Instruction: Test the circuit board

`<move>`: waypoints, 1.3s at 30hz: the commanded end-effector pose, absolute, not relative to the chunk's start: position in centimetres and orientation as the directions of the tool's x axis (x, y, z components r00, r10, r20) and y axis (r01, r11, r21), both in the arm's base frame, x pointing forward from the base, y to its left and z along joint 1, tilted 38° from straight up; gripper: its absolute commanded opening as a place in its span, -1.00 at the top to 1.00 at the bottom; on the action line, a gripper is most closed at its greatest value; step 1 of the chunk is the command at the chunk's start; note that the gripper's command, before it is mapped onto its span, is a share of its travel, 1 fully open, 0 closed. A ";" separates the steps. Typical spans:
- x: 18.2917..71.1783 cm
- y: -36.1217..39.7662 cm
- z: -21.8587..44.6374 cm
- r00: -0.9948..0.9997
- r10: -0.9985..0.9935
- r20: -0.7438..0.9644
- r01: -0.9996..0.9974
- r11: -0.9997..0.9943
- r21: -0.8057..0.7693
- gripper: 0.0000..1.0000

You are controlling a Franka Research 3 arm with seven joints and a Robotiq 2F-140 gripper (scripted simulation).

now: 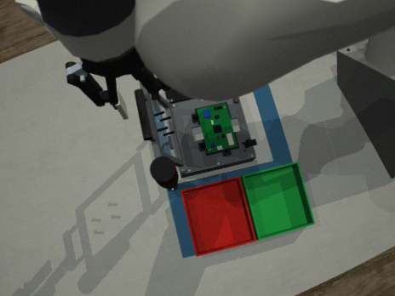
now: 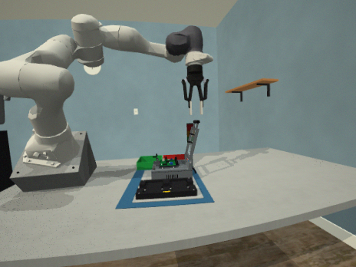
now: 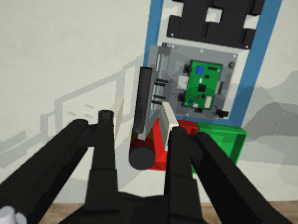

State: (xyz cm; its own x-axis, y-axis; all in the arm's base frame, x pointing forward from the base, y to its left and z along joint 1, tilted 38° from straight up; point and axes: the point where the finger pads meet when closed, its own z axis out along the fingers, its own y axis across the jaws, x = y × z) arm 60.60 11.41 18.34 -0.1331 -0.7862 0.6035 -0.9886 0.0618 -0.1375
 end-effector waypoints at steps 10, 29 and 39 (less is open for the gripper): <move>60.6 11.2 18.2 -0.138 -0.786 0.603 -0.988 0.066 -0.140 0.40; 60.7 10.7 17.5 -0.138 -0.786 0.603 -0.988 0.066 -0.140 0.40; 60.9 9.2 15.7 -0.138 -0.786 0.603 -0.988 0.066 -0.140 0.40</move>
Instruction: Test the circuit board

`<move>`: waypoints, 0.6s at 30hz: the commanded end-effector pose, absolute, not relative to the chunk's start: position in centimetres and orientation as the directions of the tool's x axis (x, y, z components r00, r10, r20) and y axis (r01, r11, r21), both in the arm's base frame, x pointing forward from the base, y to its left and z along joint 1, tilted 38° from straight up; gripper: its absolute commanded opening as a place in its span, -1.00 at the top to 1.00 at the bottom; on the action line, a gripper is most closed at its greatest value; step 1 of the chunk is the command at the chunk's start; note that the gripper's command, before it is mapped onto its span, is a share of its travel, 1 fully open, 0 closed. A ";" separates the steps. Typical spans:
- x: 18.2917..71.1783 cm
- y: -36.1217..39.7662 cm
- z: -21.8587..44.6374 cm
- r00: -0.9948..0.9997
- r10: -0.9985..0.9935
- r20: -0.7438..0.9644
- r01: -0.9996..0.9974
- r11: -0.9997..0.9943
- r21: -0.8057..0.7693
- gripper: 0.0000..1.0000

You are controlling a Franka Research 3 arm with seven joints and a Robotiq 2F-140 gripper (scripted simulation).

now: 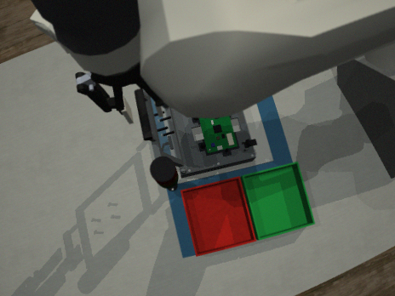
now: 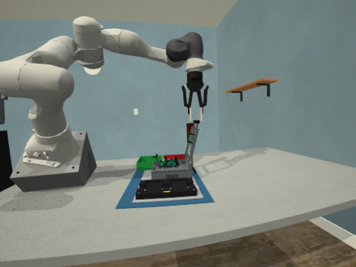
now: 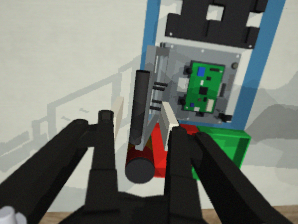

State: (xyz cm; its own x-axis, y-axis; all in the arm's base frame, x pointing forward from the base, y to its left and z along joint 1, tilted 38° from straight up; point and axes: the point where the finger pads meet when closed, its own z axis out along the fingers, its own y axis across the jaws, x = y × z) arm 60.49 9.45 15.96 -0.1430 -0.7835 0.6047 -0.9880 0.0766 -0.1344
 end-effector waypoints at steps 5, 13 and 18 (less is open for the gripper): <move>60.9 8.5 14.9 -0.138 -0.786 0.603 -0.988 0.066 -0.140 0.40; 61.0 8.4 14.7 -0.138 -0.786 0.603 -0.988 0.066 -0.140 0.40; 61.0 8.4 14.7 -0.138 -0.786 0.603 -0.988 0.066 -0.140 0.40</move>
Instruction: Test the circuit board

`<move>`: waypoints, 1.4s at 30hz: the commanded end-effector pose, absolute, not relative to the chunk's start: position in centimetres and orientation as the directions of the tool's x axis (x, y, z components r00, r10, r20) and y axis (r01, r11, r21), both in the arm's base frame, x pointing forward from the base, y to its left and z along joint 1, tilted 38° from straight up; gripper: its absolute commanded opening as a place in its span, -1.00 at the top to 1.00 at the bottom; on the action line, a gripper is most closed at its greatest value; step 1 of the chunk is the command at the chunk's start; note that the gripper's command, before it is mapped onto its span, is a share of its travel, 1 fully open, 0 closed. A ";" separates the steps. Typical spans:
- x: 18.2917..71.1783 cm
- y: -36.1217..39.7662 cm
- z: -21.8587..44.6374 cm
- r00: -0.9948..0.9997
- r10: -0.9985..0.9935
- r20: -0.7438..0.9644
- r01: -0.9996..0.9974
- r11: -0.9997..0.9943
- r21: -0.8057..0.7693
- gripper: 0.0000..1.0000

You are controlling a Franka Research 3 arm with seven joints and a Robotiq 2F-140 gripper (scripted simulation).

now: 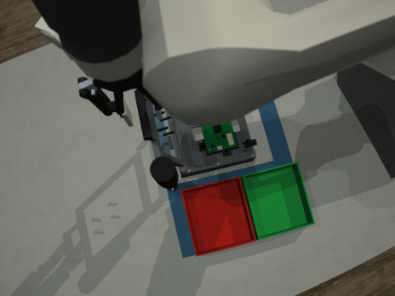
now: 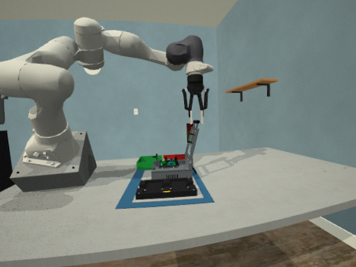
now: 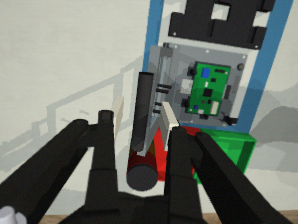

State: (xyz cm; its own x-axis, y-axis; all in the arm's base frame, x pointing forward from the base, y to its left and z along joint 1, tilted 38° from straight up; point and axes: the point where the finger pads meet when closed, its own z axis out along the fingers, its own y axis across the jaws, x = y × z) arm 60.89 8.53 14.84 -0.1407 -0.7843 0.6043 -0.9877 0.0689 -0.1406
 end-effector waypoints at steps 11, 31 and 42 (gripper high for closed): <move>61.0 8.4 14.7 -0.138 -0.786 0.603 -0.988 0.066 -0.140 1.00; 61.0 8.4 14.7 -0.138 -0.786 0.603 -0.988 0.066 -0.140 1.00; 61.0 8.4 14.7 -0.138 -0.786 0.603 -0.988 0.066 -0.140 1.00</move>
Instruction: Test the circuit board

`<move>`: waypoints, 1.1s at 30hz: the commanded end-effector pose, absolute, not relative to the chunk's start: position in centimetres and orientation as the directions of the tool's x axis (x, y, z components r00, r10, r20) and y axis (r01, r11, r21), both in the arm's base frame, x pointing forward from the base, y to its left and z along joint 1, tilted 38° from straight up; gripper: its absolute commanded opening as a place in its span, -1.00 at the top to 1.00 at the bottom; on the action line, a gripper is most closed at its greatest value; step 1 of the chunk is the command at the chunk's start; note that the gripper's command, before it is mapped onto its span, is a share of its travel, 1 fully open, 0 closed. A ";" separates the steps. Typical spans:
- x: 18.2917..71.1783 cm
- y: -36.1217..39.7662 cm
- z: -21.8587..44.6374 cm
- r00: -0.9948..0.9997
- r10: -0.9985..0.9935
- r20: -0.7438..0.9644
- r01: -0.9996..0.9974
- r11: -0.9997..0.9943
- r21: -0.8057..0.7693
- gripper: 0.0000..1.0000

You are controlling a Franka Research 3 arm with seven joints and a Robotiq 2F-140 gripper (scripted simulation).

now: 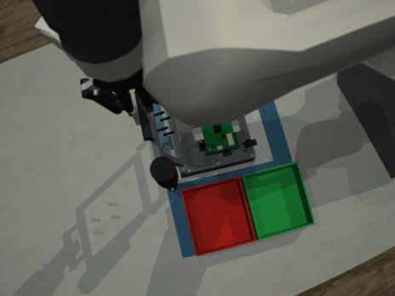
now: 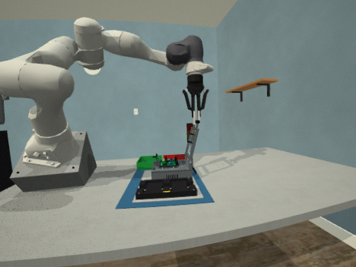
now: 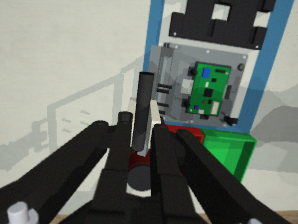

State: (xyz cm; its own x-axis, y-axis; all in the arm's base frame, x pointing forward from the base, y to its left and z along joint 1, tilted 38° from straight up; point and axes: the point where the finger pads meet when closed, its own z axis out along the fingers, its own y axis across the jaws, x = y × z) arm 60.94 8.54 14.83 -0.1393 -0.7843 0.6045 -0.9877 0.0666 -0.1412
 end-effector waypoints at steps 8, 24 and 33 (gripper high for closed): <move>61.0 8.4 14.7 -0.138 -0.786 0.603 -0.988 0.066 -0.140 1.00; 60.8 8.4 14.7 -0.138 -0.786 0.603 -0.988 0.066 -0.139 1.00; 60.6 8.5 14.7 -0.138 -0.786 0.603 -0.988 0.066 -0.139 1.00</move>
